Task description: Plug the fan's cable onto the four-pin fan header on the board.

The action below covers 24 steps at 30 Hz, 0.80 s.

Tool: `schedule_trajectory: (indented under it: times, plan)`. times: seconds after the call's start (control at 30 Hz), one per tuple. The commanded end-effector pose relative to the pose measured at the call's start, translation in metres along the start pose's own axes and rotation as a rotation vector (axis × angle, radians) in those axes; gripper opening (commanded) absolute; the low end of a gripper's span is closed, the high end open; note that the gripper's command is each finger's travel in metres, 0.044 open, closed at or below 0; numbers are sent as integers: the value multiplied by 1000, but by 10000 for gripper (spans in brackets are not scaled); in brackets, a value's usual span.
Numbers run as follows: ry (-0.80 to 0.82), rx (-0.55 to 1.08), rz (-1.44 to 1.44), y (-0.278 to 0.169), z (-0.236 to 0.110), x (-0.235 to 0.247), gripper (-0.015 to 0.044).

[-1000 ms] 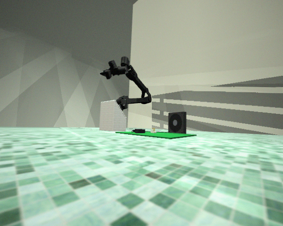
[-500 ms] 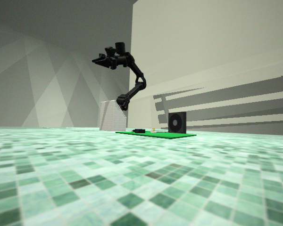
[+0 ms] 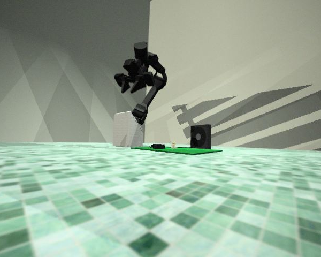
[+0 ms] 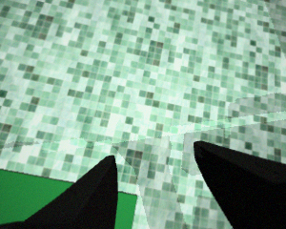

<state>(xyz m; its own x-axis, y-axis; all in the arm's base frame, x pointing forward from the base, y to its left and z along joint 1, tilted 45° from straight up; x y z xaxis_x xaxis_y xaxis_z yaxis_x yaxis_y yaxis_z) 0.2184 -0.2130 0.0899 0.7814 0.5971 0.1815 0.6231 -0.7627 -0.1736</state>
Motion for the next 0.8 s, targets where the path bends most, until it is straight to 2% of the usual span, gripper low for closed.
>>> schedule_trajectory:
  times: [0.0,0.17,0.33,0.53,0.77]
  plan:
    - [84,179,96,-1,34,31,210]
    - [179,459,318,-8,80,73,210]
    - [188,749,593,-21,119,106,210]
    - [186,760,604,-22,121,107,210]
    - [187,761,604,-37,148,114,210]
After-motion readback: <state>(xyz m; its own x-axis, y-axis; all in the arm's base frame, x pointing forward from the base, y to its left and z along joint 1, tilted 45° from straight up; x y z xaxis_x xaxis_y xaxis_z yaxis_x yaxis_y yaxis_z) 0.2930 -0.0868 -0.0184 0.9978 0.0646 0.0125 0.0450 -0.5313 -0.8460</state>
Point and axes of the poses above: the point midway between the two fingers, 35 mm back from their tips, its own z axis out along the fingers, its own x axis across the jaws, y = z × x, the point moved 10 cm from there along -z, back along the fingers, and after that the axes turned 12 degrees about -z, right-handed, at the moved point
